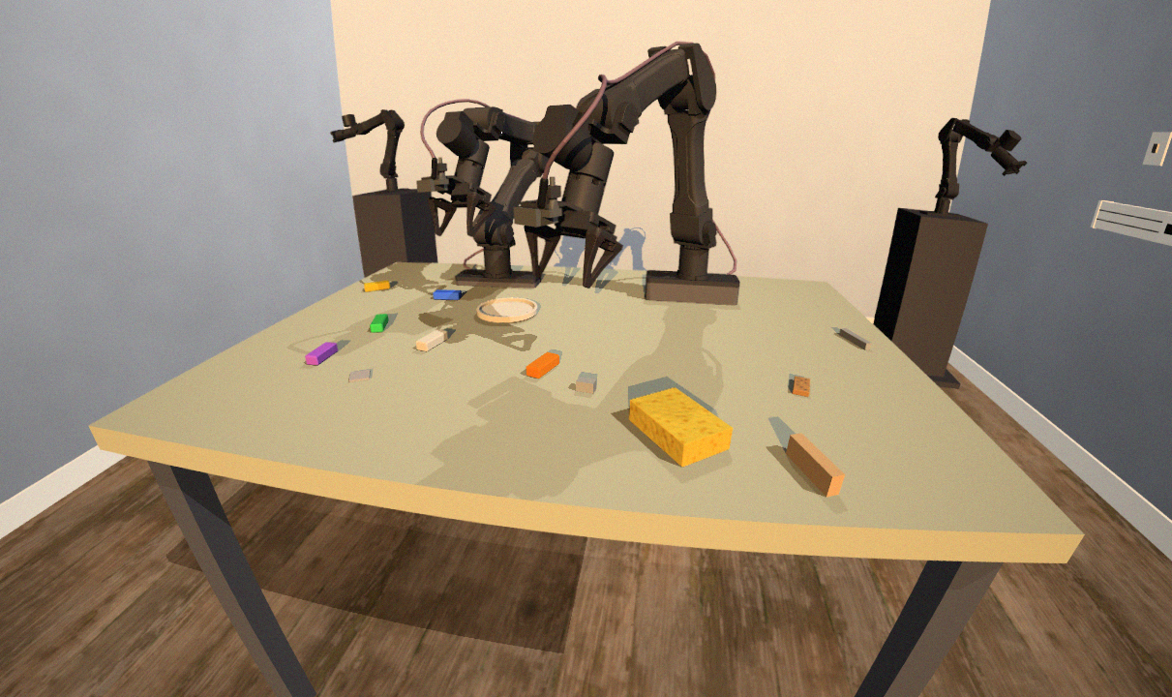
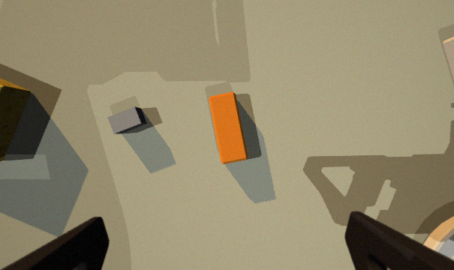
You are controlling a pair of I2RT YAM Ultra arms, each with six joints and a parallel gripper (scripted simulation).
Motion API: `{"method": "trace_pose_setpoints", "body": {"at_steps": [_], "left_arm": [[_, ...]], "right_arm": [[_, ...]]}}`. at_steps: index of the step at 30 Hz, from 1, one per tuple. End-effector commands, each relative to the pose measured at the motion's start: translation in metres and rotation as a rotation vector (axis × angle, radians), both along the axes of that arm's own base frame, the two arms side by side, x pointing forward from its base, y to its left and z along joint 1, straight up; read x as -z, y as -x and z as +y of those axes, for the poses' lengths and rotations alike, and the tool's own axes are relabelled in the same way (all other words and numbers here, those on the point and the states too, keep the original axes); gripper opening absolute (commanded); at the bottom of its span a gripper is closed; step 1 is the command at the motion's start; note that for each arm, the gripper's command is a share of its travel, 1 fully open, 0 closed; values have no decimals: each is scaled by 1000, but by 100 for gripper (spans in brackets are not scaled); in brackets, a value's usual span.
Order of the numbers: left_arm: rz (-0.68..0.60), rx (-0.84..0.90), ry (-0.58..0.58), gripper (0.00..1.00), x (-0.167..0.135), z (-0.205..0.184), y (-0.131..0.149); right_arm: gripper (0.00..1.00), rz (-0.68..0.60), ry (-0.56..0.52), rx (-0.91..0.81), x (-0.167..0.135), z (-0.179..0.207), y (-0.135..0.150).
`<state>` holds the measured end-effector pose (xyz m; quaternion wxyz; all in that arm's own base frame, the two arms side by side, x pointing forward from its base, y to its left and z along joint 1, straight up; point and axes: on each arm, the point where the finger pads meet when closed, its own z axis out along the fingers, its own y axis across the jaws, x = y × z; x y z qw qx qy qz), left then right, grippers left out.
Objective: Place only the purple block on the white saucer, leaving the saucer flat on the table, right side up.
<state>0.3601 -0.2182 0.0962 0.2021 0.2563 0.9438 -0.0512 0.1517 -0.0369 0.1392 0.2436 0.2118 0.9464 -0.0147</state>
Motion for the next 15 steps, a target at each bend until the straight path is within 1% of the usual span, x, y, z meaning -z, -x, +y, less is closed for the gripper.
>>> {"method": "trace_pose_setpoints", "body": {"at_steps": [1,5,7,12,15], "left_arm": [[-27,6,27,100,-16,-9,-6],[-27,6,27,100,-16,-9,-6],[-27,6,27,100,-16,-9,-6],[-26,1,18,100,-14,-5,-5],[-26,1,18,100,-14,-5,-5]], "right_arm": [[100,60,19,-12,7,-7,30],[100,69,40,23,8,-14,41],[100,69,40,23,8,-14,41],[100,82,41,51,11,-16,53],[100,68,45,74,9,-19,52]]}}
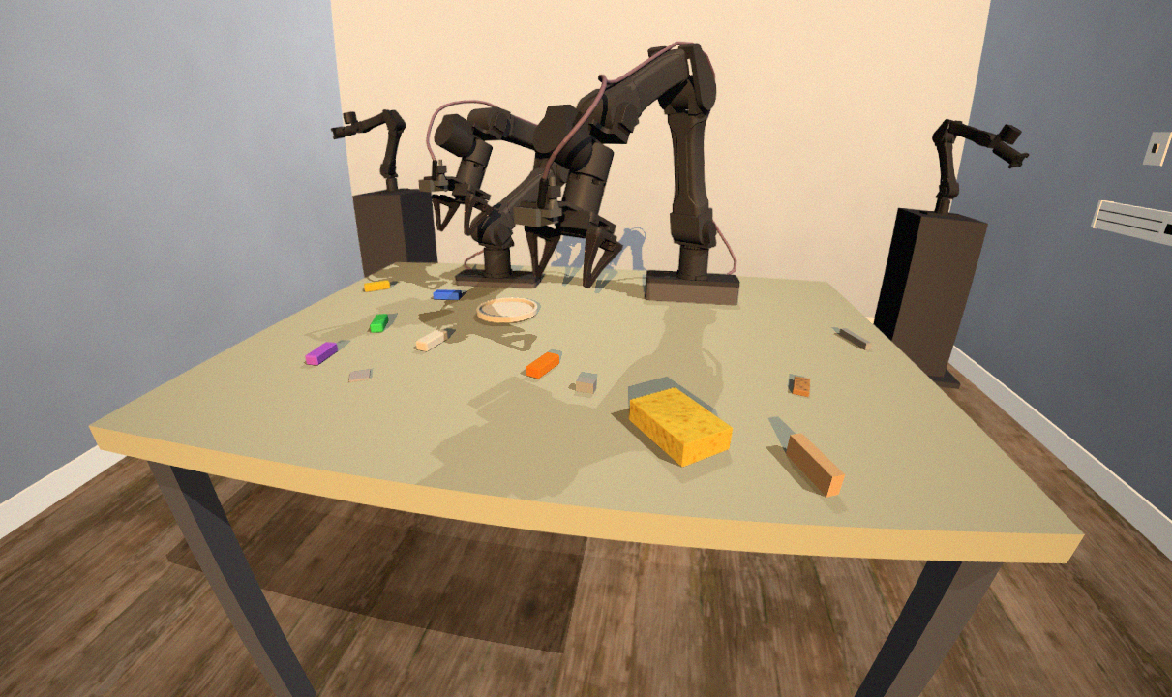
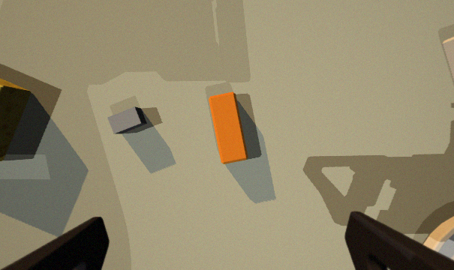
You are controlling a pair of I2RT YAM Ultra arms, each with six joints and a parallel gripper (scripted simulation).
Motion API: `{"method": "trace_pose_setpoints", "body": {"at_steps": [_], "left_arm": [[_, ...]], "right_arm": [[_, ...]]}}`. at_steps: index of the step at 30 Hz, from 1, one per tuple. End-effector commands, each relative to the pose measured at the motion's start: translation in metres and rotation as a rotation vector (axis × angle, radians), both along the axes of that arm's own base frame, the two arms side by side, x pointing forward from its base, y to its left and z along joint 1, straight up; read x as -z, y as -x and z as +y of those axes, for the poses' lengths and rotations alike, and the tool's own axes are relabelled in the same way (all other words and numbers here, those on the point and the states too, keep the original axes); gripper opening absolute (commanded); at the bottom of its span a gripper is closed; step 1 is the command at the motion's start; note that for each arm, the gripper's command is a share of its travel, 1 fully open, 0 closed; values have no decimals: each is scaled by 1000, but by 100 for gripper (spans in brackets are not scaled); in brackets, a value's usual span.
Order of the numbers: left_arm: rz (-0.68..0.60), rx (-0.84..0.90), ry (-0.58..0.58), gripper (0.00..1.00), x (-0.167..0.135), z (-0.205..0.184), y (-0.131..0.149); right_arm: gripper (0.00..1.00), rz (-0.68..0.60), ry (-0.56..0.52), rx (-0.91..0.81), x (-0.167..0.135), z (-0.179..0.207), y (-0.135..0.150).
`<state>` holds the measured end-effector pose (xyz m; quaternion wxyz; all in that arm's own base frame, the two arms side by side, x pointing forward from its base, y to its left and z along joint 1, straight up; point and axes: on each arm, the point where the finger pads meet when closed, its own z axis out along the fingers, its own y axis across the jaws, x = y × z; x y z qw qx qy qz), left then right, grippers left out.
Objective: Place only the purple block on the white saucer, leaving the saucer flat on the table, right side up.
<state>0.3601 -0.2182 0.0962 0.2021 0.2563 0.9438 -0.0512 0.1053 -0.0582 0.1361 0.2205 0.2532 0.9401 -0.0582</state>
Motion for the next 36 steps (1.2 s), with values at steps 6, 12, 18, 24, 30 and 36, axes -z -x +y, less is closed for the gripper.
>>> {"method": "trace_pose_setpoints", "body": {"at_steps": [6,12,18,24,30,36], "left_arm": [[-26,1,18,100,-14,-5,-5],[-26,1,18,100,-14,-5,-5],[-26,1,18,100,-14,-5,-5],[-26,1,18,100,-14,-5,-5],[-26,1,18,100,-14,-5,-5],[-26,1,18,100,-14,-5,-5]], "right_arm": [[100,10,-9,-29,6,2,5],[100,10,-9,-29,6,2,5],[100,10,-9,-29,6,2,5],[100,5,-10,-83,6,2,1],[100,-10,7,-46,4,-15,-3],[100,-36,44,159,-5,-60,0]]}}
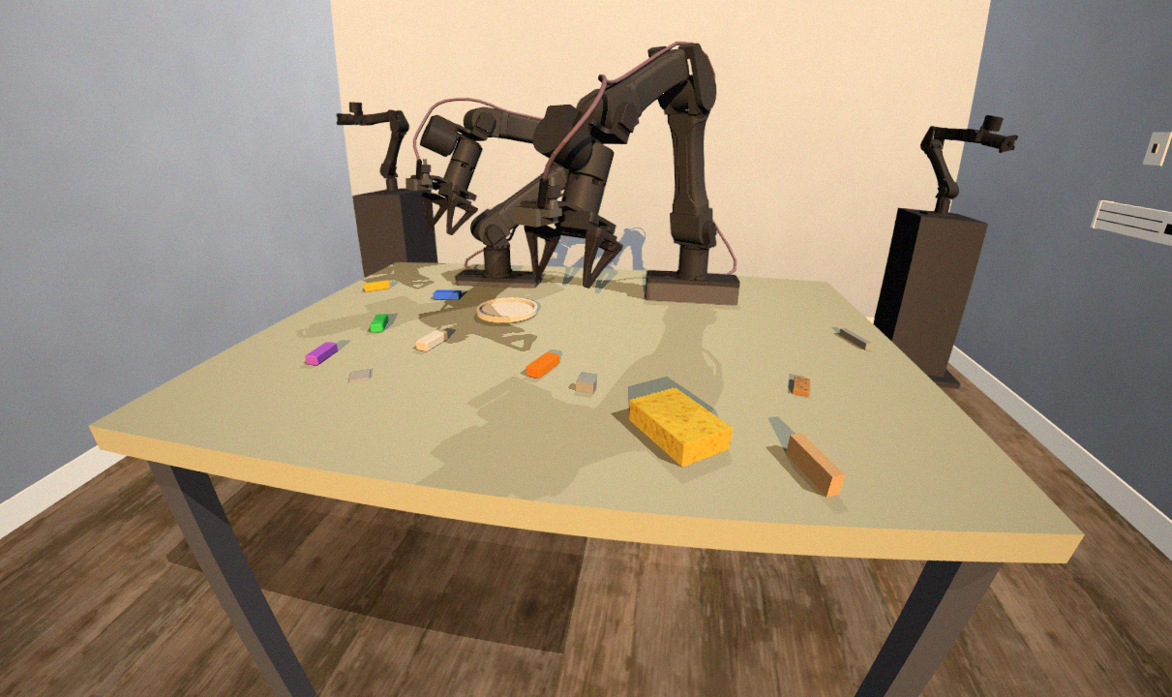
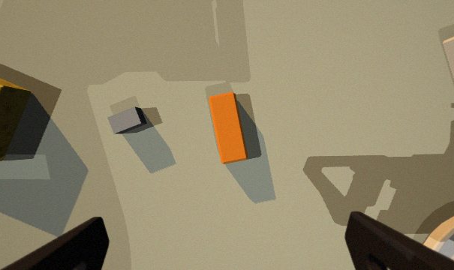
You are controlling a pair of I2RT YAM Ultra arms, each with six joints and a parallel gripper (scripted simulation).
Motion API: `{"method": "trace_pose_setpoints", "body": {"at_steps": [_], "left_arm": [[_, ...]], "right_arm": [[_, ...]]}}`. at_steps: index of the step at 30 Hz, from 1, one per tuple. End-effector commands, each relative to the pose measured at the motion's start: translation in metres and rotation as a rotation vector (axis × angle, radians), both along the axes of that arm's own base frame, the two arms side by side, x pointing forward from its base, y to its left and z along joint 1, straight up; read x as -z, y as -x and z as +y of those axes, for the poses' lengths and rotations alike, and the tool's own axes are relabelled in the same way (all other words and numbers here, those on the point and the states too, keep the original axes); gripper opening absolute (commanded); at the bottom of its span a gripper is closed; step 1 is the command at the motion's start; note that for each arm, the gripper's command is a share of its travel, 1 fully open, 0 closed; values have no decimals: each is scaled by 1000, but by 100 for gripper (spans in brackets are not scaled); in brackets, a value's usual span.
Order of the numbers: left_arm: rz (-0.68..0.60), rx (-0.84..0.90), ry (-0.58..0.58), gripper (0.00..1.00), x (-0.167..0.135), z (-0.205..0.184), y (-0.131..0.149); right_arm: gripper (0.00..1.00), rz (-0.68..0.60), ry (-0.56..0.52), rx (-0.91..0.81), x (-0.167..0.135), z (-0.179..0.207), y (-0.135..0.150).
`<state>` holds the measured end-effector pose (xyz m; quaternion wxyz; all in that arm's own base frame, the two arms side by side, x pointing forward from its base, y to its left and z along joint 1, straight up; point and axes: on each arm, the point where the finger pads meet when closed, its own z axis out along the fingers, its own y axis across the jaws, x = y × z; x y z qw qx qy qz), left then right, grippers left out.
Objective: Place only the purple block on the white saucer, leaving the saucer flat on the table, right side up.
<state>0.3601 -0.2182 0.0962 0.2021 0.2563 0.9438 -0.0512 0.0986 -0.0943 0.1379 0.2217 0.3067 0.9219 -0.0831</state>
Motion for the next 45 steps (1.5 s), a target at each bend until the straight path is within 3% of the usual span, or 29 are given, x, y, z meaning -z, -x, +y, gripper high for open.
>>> {"method": "trace_pose_setpoints", "body": {"at_steps": [1,5,19,35,41,45], "left_arm": [[-26,1,18,100,-14,-5,-5],[-26,1,18,100,-14,-5,-5],[-26,1,18,100,-14,-5,-5],[-26,1,18,100,-14,-5,-5],[-26,1,18,100,-14,-5,-5],[-26,1,18,100,-14,-5,-5]], "right_arm": [[100,-28,28,96,-3,-37,-3],[100,-38,30,330,-7,-87,9],[100,-16,-6,609,-1,-151,24],[100,3,-35,616,2,-149,24],[100,7,-39,557,4,-137,9],[100,-5,-23,433,2,-124,-23]]}}
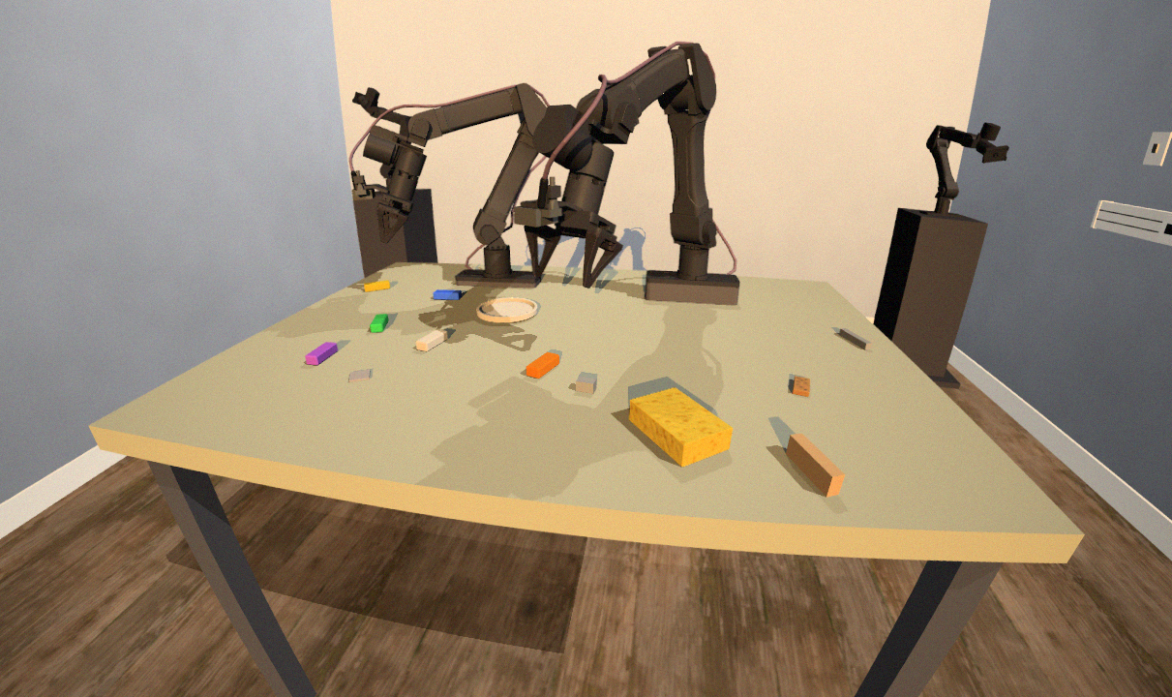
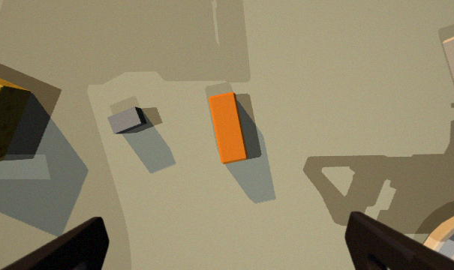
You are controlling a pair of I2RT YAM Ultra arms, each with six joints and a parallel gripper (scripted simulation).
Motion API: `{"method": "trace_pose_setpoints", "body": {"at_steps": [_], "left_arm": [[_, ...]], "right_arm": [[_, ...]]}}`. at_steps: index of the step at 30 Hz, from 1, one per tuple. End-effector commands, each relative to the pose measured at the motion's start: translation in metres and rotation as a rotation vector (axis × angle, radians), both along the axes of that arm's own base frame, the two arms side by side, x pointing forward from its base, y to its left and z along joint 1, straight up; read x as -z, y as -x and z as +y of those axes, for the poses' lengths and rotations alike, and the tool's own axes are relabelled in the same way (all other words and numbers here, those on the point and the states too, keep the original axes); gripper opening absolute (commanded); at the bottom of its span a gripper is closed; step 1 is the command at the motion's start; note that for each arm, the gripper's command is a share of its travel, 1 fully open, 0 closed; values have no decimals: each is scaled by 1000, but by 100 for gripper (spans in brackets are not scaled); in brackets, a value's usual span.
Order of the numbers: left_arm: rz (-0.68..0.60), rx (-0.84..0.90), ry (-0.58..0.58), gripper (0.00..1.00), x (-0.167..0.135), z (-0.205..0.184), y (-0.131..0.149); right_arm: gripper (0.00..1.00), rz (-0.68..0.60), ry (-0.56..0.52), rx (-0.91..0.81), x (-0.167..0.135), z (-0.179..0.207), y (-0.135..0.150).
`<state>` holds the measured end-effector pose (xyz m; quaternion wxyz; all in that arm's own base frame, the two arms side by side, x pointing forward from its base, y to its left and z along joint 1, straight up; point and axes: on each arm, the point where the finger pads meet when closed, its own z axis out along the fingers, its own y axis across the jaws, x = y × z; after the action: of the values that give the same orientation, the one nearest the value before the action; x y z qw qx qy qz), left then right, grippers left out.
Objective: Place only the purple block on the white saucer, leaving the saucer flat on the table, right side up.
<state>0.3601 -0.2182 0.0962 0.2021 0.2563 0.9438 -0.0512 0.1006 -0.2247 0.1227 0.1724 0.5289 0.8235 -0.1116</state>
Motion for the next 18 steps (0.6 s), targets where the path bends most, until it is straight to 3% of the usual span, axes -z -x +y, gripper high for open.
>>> {"method": "trace_pose_setpoints", "body": {"at_steps": [1,11,13,18], "left_arm": [[-26,1,18,100,-14,-5,-5],[-26,1,18,100,-14,-5,-5],[-26,1,18,100,-14,-5,-5],[-26,1,18,100,-14,-5,-5]], "right_arm": [[100,-33,56,-107,-15,9,-34],[100,-52,51,-543,-16,67,-138],[100,-52,51,-543,-16,67,-138],[100,-55,40,-703,-16,92,-173]]}}
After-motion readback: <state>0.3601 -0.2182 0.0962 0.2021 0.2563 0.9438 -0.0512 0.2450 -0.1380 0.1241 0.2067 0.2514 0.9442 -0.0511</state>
